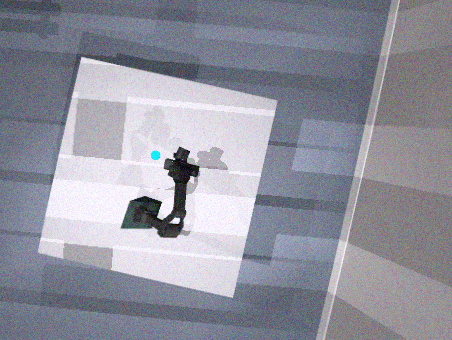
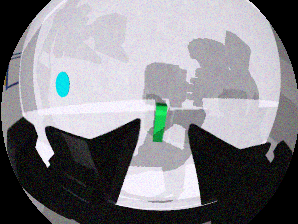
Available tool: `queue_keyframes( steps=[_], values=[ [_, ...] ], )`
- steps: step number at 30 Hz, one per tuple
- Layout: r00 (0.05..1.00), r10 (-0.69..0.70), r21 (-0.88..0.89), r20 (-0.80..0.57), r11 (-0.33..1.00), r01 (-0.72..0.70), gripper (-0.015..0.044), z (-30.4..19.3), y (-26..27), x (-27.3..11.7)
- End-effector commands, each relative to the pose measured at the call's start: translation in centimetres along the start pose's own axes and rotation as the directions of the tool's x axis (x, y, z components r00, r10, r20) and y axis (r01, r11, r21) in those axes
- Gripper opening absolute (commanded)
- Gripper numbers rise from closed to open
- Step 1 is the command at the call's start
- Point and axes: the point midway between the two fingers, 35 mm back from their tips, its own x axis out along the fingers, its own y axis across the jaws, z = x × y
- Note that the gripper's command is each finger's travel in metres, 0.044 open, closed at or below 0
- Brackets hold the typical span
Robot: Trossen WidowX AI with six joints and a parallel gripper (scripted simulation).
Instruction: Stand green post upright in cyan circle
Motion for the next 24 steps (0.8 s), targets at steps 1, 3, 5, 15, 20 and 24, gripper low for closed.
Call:
queue_keyframes(
  steps=[1,3,5,15,20,24],
  values=[
    [1.000,-0.003,-0.013,-0.023,1.000,0.003,0.0233,-1.1,0.0,6.0],
    [1.000,-0.006,-0.013,-0.024,1.000,0.006,0.0233,-1.3,-0.1,7.0],
    [1.000,-0.006,-0.013,-0.024,1.000,0.006,0.0233,-1.3,-0.1,7.0],
    [1.000,-0.006,-0.013,-0.024,1.000,0.006,0.0023,-1.3,-0.1,7.0],
    [1.000,-0.006,-0.013,-0.024,1.000,0.005,0.0023,-1.3,-0.1,6.8],
    [1.000,-0.002,-0.013,-0.023,1.000,0.002,0.0023,-1.0,0.0,5.7]
  ],
)
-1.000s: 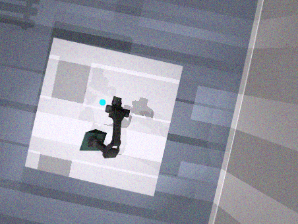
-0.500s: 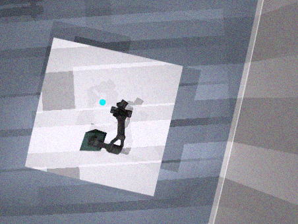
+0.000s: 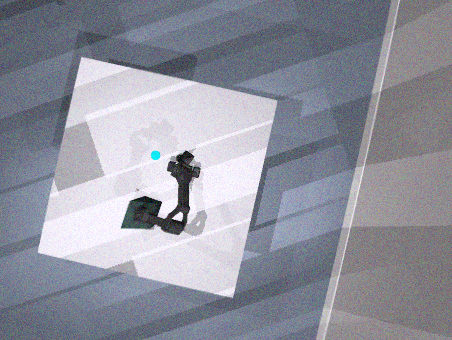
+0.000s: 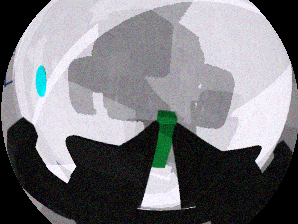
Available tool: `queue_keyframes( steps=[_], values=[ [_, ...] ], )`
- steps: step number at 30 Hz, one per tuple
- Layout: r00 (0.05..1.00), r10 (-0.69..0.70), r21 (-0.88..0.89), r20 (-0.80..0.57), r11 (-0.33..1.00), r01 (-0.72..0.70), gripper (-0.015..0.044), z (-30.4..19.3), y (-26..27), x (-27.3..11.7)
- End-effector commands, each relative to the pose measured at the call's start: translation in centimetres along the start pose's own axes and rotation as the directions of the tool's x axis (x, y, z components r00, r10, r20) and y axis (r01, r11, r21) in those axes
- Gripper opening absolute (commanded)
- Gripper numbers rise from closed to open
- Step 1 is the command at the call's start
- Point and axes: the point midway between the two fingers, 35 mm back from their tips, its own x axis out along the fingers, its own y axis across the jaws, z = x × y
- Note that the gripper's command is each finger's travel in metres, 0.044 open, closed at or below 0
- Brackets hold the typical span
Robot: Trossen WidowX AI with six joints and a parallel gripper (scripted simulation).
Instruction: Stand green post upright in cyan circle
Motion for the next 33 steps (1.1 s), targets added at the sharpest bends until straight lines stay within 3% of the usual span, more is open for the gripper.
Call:
queue_keyframes(
  steps=[1,33],
  values=[
    [1.000,0.002,0.005,0.011,1.000,-0.002,0.0023,0.4,0.0,-1.2],
    [1.000,0.004,0.005,0.010,1.000,-0.004,0.0023,0.1,0.0,-11.1]
  ],
)
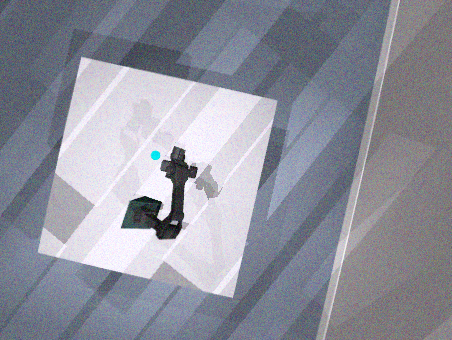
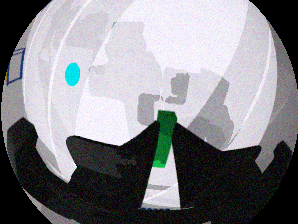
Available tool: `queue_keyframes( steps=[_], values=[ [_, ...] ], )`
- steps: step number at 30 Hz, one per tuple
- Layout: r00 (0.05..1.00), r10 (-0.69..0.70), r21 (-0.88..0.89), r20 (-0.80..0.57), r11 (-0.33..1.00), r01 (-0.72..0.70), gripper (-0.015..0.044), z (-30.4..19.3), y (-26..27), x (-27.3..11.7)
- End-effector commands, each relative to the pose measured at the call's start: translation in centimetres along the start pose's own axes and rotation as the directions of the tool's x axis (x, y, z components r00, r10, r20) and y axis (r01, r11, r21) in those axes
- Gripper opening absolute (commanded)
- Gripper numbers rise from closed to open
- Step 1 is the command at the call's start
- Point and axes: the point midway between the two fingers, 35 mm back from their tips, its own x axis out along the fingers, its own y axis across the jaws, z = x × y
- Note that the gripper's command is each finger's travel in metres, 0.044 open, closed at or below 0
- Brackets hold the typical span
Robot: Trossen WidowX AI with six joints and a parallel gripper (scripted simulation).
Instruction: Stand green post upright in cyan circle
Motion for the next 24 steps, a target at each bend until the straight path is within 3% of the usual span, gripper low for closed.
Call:
queue_keyframes(
  steps=[1,24],
  values=[
    [1.000,-0.006,0.006,0.007,1.000,0.006,0.0023,-0.1,-0.2,-1.2],
    [1.000,0.008,-0.317,0.027,0.949,0.001,0.0023,2.7,5.5,-2.1]
  ],
)
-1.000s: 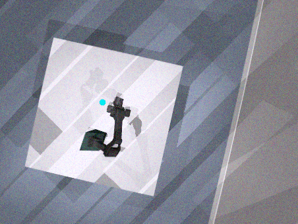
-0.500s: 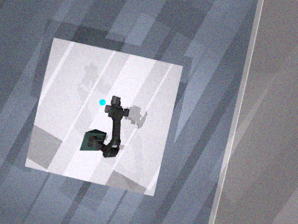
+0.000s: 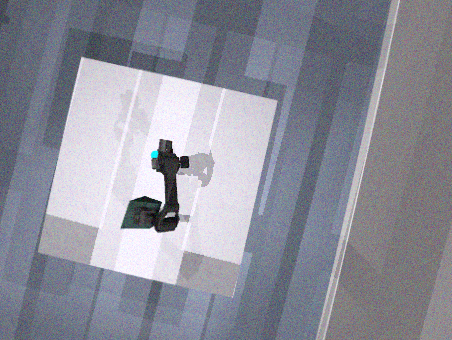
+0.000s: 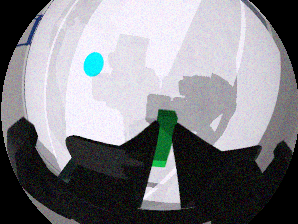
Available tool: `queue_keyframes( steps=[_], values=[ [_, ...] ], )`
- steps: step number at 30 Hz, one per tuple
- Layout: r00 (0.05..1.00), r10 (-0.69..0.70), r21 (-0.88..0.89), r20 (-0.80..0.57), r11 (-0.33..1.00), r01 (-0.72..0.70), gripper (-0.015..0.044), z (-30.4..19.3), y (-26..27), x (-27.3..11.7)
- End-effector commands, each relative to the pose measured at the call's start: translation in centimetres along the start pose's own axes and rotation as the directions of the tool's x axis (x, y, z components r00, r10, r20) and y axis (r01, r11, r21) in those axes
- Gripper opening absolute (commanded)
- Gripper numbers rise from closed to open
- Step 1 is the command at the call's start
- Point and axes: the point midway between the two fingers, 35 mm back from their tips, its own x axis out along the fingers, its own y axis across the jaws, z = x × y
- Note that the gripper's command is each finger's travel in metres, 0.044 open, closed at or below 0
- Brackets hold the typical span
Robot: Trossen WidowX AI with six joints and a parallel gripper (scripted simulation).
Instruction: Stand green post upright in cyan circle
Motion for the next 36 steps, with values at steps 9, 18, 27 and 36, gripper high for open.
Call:
queue_keyframes(
  steps=[9,18,27,36],
  values=[
    [1.000,0.006,-0.192,0.014,0.981,-0.003,0.0023,2.2,3.0,-0.6],
    [1.000,0.009,-0.330,0.016,0.944,-0.003,0.0023,3.5,5.5,-0.9],
    [1.000,0.012,-0.460,0.013,0.888,-0.005,0.0023,4.6,8.1,-1.1],
    [1.000,0.015,-0.580,0.007,0.814,-0.008,0.0023,5.4,10.7,-1.3]
  ],
)
